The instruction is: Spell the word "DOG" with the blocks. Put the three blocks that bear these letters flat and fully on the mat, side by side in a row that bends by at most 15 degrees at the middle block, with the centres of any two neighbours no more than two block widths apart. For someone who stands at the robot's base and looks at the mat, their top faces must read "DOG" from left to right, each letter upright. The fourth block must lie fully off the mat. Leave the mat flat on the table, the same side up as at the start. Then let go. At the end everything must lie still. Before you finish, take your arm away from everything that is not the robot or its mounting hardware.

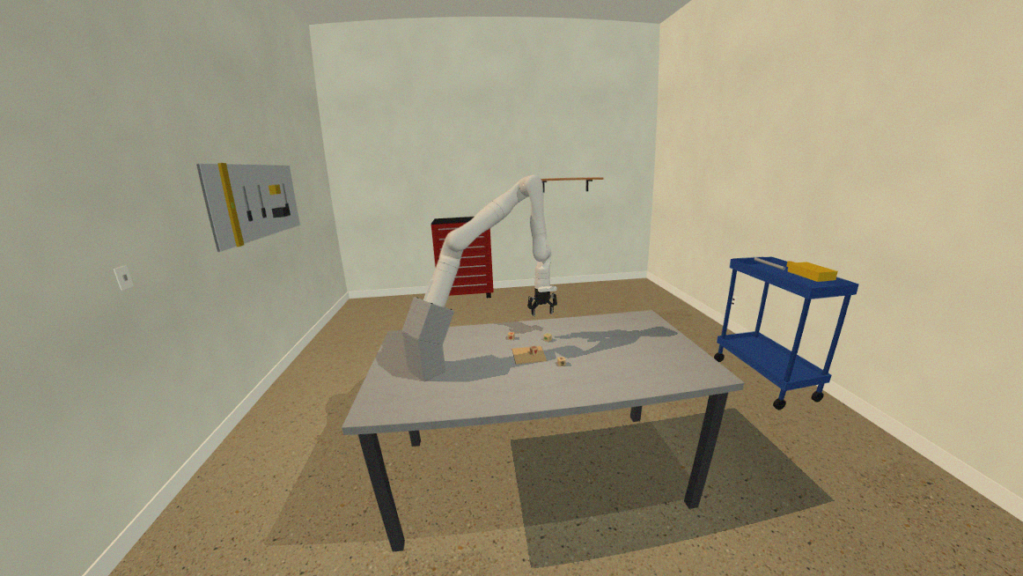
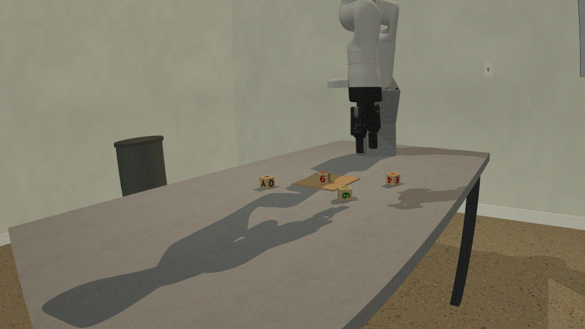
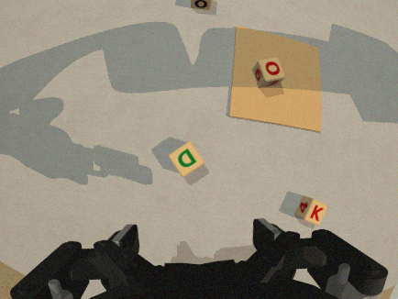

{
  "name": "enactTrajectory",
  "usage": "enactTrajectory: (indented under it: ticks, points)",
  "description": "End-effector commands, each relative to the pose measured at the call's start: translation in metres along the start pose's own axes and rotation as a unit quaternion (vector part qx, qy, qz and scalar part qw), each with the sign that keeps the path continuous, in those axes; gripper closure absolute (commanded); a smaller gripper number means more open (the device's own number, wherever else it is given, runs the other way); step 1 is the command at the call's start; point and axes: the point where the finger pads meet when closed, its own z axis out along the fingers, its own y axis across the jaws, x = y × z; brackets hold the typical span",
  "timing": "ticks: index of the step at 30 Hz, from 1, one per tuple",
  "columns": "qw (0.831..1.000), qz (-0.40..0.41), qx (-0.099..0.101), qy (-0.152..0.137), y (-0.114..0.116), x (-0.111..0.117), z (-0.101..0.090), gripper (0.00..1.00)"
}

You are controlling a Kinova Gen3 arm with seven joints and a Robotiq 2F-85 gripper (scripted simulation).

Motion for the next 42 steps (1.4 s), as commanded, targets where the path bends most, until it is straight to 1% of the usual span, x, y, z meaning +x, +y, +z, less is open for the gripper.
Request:
enactTrajectory:
  ticks: [1,42]
  points:
    - [1.0,-0.005,-0.003,-0.001,0.0031,0.002,0.0,0.0]
    - [1.0,-0.006,-0.006,-0.004,0.011,0.0082,0.0002,0.0]
